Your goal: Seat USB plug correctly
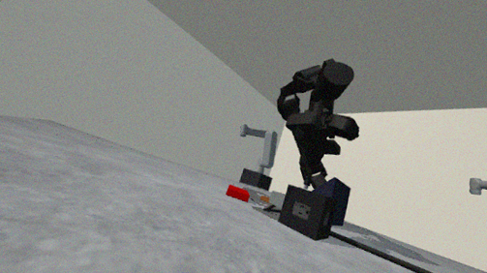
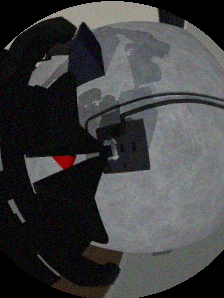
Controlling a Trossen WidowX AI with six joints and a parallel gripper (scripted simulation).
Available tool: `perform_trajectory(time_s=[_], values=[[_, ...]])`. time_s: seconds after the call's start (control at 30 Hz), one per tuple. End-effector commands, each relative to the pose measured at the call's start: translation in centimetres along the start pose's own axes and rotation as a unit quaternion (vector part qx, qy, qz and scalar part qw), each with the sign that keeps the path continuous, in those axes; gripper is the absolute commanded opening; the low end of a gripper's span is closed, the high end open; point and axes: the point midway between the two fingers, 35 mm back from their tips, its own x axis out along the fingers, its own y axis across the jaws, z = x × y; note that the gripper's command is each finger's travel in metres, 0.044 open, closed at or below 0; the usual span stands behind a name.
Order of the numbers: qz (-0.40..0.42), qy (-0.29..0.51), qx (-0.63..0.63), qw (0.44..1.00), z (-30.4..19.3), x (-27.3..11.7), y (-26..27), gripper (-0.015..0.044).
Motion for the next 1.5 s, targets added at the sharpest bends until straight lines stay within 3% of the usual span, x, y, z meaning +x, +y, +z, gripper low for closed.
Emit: perform_trajectory(time_s=[0.0,1.47], values=[[0.0,0.0,-0.001,1.0,0.02,0.06,-0.01,0.0],[-0.001,0.0,-0.001,1.0,-0.03,0.59,-0.02,0.0]])
